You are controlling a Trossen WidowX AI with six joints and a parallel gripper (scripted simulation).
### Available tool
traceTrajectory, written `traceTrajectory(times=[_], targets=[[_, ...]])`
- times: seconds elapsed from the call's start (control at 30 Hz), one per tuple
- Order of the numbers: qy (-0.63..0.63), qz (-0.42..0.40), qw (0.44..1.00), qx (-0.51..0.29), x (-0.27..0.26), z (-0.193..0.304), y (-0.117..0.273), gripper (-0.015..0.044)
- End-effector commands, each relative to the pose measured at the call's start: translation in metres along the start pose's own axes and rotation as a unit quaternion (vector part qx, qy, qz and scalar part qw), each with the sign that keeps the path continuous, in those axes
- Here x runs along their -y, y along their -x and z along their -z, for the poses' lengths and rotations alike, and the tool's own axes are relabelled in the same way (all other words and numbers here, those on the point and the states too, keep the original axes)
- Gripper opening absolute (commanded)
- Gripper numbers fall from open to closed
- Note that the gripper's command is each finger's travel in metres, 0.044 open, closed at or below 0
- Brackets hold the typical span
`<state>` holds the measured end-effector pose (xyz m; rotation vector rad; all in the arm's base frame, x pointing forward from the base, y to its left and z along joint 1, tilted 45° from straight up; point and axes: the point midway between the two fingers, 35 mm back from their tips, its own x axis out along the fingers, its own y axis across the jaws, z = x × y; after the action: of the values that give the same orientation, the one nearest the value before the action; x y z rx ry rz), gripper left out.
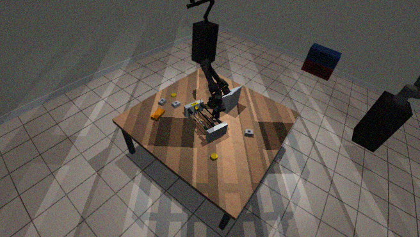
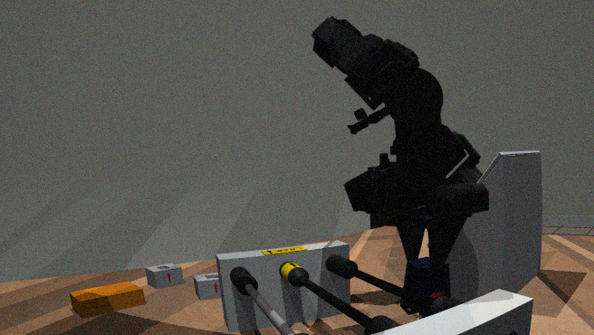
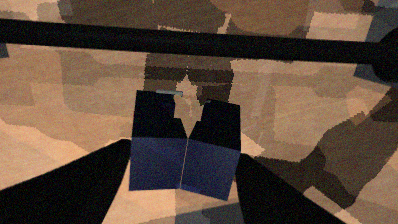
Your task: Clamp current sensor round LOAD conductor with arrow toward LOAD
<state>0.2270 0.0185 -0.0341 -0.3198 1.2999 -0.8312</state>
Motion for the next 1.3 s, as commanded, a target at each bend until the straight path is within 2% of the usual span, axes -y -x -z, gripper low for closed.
traceTrajectory(times=[0.0, 0.23, 0.5, 0.87, 1.27], targets=[[-0.005, -0.006, 1.0, 0.001, -0.002, -0.002, 0.031, 0.0], [-0.003, -0.001, 1.0, 0.001, 0.004, 0.003, 0.077, 0.0], [-0.024, -0.001, 1.0, 0.001, 0.004, 0.0, 0.082, 0.0], [-0.246, -0.004, 0.969, 0.0, -0.005, -0.037, 0.083, 0.0], [-0.488, -0.004, 0.873, 0.0, -0.008, -0.082, 0.08, 0.0]])
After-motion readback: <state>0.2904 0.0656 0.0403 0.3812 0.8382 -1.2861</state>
